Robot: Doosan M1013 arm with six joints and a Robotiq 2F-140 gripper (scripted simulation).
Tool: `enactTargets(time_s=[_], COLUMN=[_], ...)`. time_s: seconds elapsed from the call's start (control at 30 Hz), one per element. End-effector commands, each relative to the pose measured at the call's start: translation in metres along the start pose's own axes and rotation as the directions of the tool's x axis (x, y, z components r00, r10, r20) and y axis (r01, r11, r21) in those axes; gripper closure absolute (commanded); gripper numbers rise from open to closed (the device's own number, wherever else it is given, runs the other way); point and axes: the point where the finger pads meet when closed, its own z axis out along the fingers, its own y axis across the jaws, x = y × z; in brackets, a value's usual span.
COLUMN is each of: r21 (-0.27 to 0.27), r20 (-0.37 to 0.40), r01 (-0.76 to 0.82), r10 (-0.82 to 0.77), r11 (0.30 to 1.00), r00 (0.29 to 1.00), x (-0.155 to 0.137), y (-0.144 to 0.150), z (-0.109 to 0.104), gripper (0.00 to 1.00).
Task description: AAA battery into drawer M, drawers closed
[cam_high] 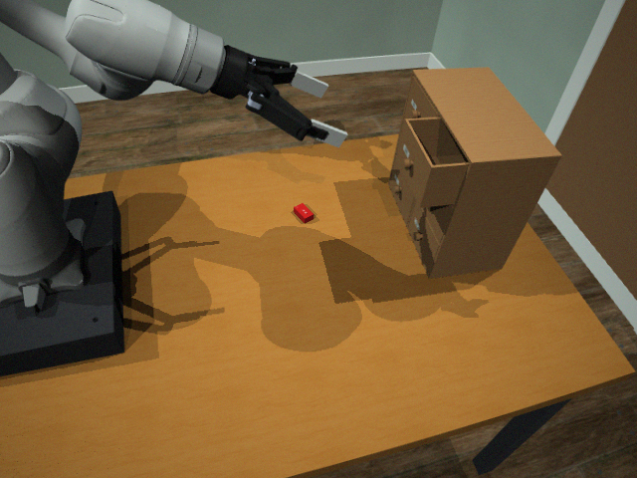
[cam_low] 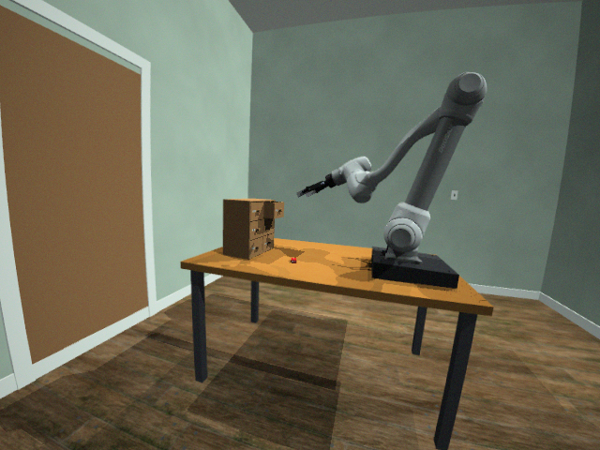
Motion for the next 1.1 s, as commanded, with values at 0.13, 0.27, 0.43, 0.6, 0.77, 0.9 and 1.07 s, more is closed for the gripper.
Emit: enactTargets(time_s=[0.13,0.27,0.43,0.6,0.77,0.9,1.07], r21=[0.017,0.019,0.017,0.013,0.017,0.014,0.013], r20=[0.033,0.042,0.055,0.072,0.098,0.109,0.157], r01=[-0.001,-0.001,-0.001,-0.001,-0.001,-0.001,-0.001], r10=[0.000,0.000,0.000,0.000,-0.001,-0.001,-0.001], r11=[1.000,1.000,1.000,1.000,1.000,1.000,1.000], r00=[0.999,0.999,0.998,0.997,0.995,0.994,0.988], x=[0.0015,0.0017,0.0019,0.0029,0.0040,0.0039,0.0052], y=[-0.0005,-0.0010,-0.0005,0.0008,-0.0004,0.0005,0.0009], z=[-0.0006,-0.0008,-0.0010,-0.0013,-0.0016,-0.0018,-0.0025], gripper=[0.00,0.00,0.00,0.00,0.00,0.00,0.00])
